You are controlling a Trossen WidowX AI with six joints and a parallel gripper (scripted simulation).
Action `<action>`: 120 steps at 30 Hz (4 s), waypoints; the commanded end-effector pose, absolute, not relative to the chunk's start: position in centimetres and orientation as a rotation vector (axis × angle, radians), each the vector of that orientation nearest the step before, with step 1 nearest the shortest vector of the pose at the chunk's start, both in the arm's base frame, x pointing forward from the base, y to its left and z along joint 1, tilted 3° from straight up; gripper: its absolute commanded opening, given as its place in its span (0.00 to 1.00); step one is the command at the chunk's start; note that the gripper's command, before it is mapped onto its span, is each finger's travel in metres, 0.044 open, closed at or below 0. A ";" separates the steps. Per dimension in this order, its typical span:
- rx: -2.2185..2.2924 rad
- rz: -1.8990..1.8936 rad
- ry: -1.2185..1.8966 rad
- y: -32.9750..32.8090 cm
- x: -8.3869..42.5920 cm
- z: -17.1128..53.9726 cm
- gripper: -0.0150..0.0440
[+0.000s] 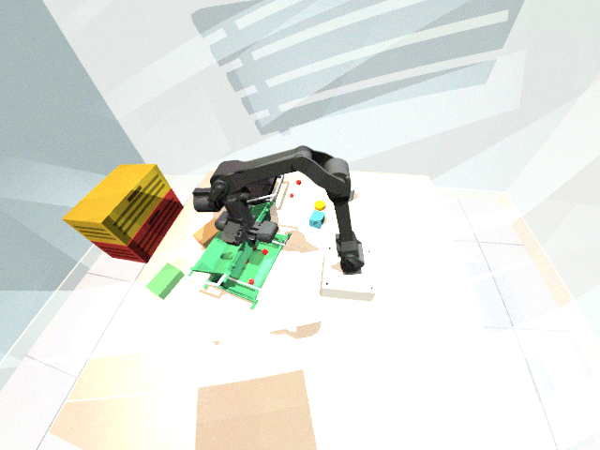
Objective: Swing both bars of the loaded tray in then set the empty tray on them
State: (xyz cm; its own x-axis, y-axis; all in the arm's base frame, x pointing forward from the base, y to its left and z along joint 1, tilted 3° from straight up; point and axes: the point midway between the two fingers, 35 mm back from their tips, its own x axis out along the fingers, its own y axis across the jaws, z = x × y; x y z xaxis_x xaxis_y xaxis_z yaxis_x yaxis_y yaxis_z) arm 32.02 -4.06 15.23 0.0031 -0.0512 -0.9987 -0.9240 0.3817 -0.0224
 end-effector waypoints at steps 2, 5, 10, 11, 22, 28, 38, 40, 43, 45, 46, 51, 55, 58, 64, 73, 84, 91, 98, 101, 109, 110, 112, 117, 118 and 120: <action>-0.961 0.866 1.387 -4.1 32.1 15.5 0.25; -0.961 0.866 1.387 -4.1 32.1 15.5 0.25; -0.961 0.866 1.387 -4.2 32.0 15.5 0.25; -0.961 0.866 1.387 -4.2 32.0 15.5 0.25; -0.961 0.866 1.387 -4.1 32.0 15.5 0.25; -0.961 0.866 1.387 -4.2 32.0 15.3 0.25; -0.961 0.866 1.387 -4.2 32.1 13.7 0.25; -0.961 0.866 1.387 -4.2 32.1 13.4 0.25; -0.961 0.866 1.387 -4.2 32.1 13.0 0.25; -0.961 0.866 1.387 -4.2 32.1 12.6 0.25; -0.961 0.866 1.387 -4.2 32.1 12.5 0.25; -0.961 0.866 1.387 -4.2 32.0 11.8 0.25; -0.961 0.866 1.388 -4.2 32.0 11.4 0.25; -0.960 0.866 1.388 -4.2 31.8 11.3 0.25; -0.960 0.866 1.388 -4.0 31.3 10.8 0.25; -0.960 0.867 1.388 -3.8 30.8 10.0 0.25; -0.960 0.867 1.388 -3.7 30.5 9.4 0.25; -0.960 0.867 1.388 -3.7 30.4 9.1 0.25; -0.960 0.867 1.388 -3.6 30.1 8.5 0.25; -0.960 0.867 1.389 -3.6 30.0 8.2 0.25; -0.960 0.867 1.389 -3.6 30.0 8.2 0.25; -0.960 0.867 1.389 -3.6 30.0 8.2 0.25; -0.960 0.867 1.389 -3.6 30.0 8.2 0.25; -0.960 0.867 1.389 -3.6 30.0 8.2 0.25; -0.960 0.867 1.389 -3.6 30.0 8.2 0.25; -0.960 0.867 1.389 -3.6 30.0 8.2 0.25</action>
